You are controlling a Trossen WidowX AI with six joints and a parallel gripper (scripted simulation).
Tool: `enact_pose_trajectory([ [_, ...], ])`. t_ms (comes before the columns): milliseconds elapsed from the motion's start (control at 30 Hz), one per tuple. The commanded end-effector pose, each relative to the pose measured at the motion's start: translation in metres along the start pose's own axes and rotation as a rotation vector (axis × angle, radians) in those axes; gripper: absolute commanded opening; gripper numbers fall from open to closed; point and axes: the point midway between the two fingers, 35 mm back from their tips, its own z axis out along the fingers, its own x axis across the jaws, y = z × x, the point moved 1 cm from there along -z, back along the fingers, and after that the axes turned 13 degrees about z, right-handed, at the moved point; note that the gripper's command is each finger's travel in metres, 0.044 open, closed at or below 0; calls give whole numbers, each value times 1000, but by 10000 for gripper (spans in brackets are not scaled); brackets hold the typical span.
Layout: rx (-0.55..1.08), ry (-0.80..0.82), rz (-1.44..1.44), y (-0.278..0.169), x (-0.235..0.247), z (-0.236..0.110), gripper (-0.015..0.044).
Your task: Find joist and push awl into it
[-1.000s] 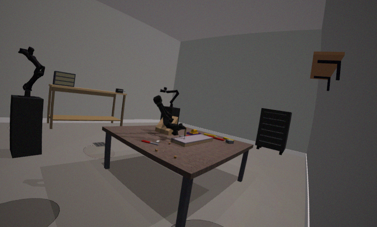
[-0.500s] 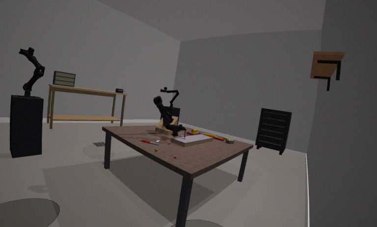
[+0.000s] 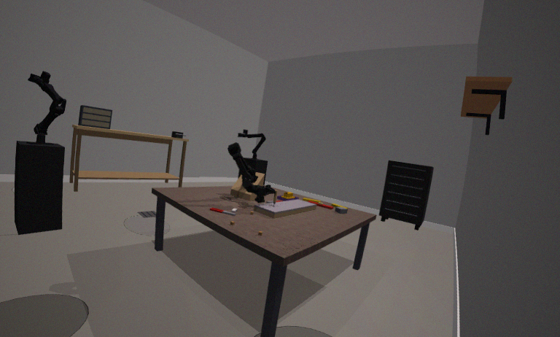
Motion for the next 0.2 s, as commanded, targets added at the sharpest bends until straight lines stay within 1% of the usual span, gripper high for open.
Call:
enact_pose_trajectory([
  [0,0,0,0,0,0,0,0],
  [167,0,0,0,0,0,0,0],
])
